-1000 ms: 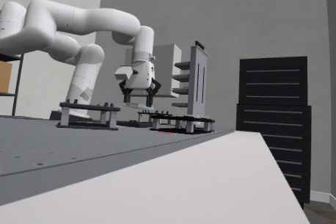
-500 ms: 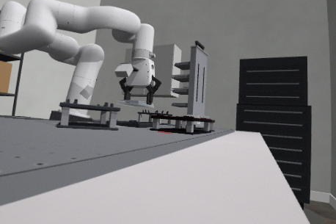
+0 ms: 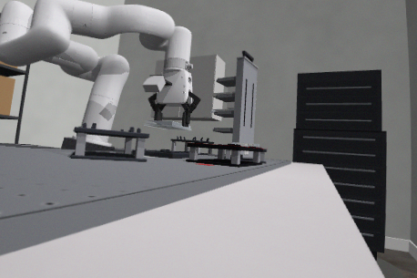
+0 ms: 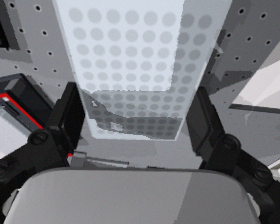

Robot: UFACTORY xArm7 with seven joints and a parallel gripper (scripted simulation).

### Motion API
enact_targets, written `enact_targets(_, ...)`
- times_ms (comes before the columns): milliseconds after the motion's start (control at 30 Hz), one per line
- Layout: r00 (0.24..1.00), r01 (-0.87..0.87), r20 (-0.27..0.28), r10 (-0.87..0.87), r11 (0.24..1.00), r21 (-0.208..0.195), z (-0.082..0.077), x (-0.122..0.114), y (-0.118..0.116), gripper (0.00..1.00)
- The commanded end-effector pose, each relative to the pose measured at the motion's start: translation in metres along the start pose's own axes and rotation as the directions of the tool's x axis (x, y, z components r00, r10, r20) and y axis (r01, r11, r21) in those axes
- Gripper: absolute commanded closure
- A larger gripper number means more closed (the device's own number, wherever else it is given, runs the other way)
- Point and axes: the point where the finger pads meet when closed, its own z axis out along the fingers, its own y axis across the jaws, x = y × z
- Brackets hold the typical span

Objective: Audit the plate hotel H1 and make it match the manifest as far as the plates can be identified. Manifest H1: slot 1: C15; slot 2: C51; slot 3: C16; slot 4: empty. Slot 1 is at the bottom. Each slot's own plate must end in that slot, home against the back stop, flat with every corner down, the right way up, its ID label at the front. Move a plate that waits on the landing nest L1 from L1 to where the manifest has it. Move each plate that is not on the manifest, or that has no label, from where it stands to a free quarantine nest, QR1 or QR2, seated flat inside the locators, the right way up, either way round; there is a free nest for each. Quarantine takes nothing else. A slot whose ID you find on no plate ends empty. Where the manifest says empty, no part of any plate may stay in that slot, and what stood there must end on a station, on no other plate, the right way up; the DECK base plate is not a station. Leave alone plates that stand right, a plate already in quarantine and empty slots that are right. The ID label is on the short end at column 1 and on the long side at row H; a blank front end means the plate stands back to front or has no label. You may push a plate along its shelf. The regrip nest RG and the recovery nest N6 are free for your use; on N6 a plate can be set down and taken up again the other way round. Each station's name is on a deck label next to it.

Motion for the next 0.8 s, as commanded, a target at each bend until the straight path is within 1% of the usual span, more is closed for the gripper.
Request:
enact_targets(0,1.000,-0.001,-0.001,0.001,1.000,0.002,-0.013,0.000,-0.001,1.00)
enact_targets(367,1.000,-0.001,-0.001,0.001,1.000,0.003,-0.050,0.000,-0.001,1.00)
enact_targets(433,1.000,-0.001,-0.001,0.001,1.000,0.003,-0.050,0.000,-0.001,1.00)
enact_targets(767,1.000,-0.001,0.000,0.001,1.000,0.003,-0.083,0.000,-0.001,1.00)
